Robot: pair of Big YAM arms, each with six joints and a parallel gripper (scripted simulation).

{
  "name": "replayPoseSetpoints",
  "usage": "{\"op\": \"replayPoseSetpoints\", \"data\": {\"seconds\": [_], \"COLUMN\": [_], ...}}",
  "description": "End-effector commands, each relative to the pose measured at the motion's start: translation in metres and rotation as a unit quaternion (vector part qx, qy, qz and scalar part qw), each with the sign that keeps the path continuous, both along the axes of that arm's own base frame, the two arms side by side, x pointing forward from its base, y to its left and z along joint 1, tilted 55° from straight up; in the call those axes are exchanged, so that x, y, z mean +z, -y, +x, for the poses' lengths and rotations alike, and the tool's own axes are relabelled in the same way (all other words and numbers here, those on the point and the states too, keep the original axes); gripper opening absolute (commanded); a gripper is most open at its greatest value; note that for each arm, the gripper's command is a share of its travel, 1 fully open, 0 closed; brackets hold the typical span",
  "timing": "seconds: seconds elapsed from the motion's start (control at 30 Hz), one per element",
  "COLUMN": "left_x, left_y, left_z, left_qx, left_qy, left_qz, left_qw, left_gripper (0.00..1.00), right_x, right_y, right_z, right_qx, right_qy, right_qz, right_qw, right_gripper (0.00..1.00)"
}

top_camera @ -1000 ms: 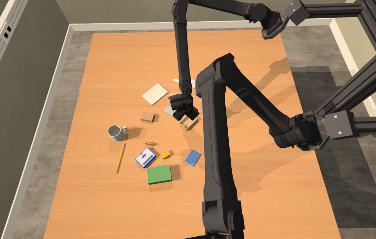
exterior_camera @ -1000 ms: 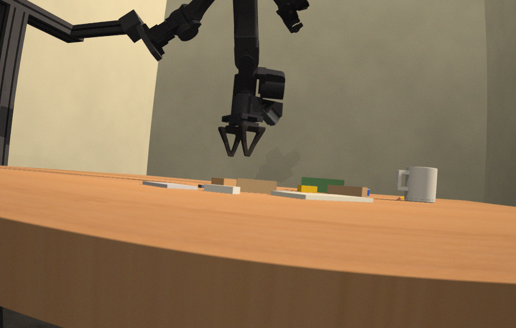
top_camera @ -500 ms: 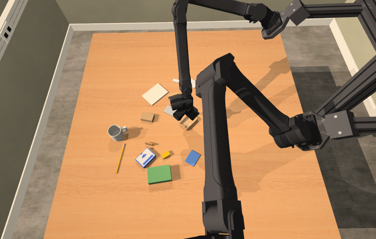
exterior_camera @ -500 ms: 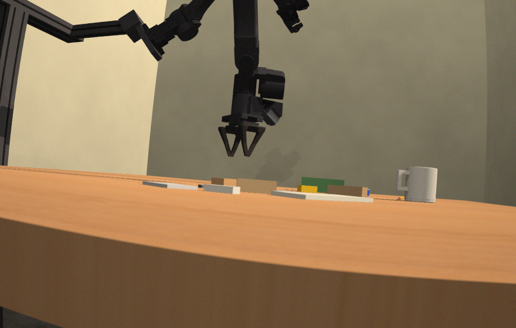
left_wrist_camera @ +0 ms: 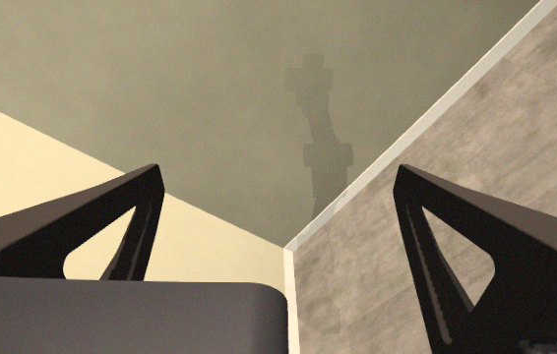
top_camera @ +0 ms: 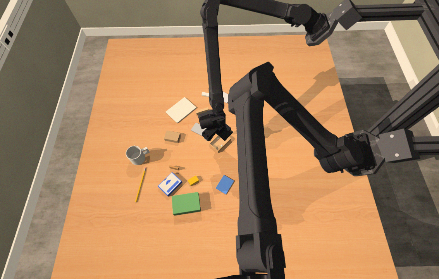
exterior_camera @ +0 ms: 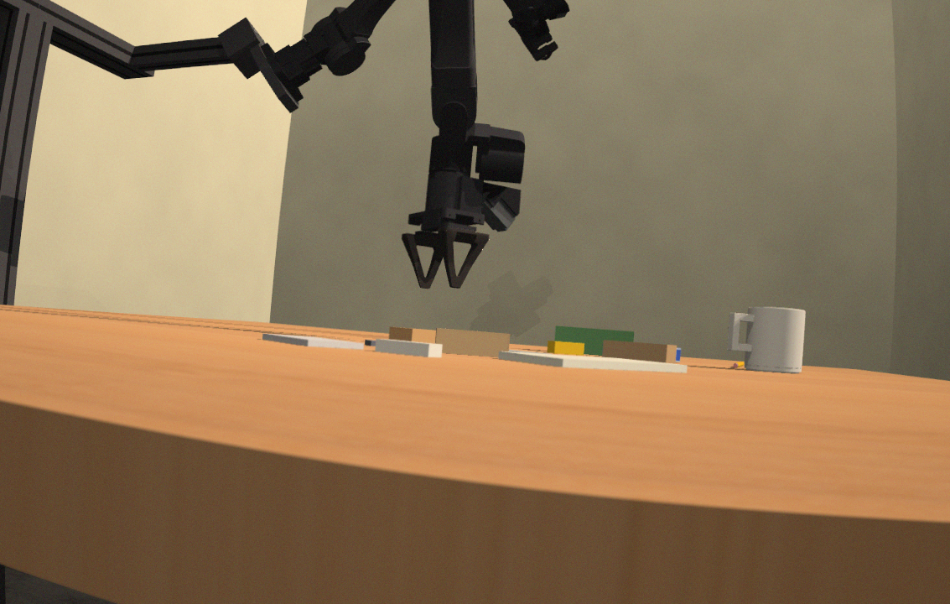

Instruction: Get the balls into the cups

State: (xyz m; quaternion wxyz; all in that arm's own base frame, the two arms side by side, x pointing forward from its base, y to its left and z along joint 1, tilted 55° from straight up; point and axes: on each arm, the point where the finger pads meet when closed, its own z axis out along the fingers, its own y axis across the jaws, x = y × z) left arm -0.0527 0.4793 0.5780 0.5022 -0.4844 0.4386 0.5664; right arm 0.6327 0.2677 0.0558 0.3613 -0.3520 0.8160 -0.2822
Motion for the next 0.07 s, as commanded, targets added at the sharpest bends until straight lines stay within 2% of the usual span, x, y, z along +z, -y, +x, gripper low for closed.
{"op": "replayPoseSetpoints", "data": {"seconds": [0.0,0.03], "left_x": [0.0011,0.0011], "left_y": [0.0042,0.0042], "left_z": [-0.0102,-0.0102], "left_qx": [0.011,0.011], "left_qy": [0.004,0.004], "left_qz": [0.007,0.007], "left_qw": [1.000,1.000], "left_gripper": [1.00,1.00], "right_x": [0.0174,0.0174], "right_y": [-0.0200,-0.0200], "right_z": [-0.0100,-0.0100], "right_qx": [0.011,0.011], "right_qy": [0.010,0.010], "right_qz": [0.010,0.010], "right_qw": [1.000,1.000], "right_gripper": [0.86,0.86]}}
